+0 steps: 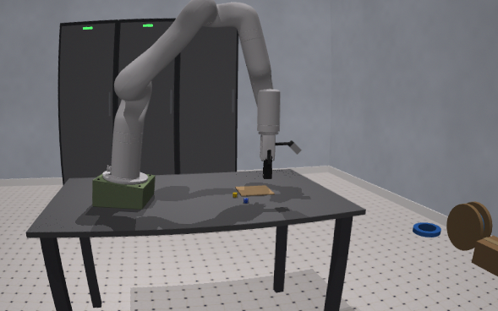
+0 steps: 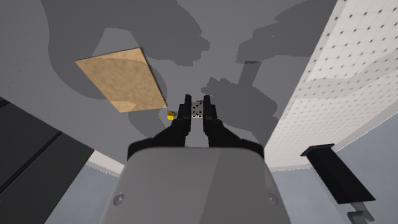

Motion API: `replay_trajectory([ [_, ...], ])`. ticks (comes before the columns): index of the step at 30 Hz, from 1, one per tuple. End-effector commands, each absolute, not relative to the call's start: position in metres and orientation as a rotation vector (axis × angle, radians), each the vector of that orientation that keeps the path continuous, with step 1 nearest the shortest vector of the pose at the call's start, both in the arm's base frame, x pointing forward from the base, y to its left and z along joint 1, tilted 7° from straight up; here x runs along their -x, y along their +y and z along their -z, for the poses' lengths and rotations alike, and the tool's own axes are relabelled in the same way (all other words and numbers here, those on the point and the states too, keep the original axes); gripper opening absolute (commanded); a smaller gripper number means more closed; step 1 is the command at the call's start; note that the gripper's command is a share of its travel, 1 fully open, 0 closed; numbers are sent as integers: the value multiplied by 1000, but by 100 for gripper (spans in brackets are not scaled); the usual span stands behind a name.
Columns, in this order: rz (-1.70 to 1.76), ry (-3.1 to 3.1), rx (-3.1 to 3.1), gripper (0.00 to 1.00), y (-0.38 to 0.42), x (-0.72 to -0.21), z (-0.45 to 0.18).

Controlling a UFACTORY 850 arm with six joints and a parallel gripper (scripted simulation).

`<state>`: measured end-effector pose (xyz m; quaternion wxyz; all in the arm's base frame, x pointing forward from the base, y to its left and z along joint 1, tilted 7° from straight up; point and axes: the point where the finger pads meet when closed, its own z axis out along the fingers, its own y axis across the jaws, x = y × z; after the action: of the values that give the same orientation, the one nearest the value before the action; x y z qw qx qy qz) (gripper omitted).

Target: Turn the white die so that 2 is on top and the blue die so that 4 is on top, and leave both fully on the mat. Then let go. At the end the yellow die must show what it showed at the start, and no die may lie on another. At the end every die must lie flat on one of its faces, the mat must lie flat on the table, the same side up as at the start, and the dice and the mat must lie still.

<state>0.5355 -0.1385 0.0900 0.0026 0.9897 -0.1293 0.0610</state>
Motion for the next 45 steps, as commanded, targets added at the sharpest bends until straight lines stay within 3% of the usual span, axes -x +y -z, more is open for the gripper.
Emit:
replay_trajectory([
  [1, -186, -395, -3093, 11, -139, -536, -91],
  [11, -234, -393, -3085, 11, -139, -536, -90],
  [34, -1210, -350, -2763, 11, -137, -525, -89],
  [45, -1426, -334, -2638, 11, -136, -523, -89],
])
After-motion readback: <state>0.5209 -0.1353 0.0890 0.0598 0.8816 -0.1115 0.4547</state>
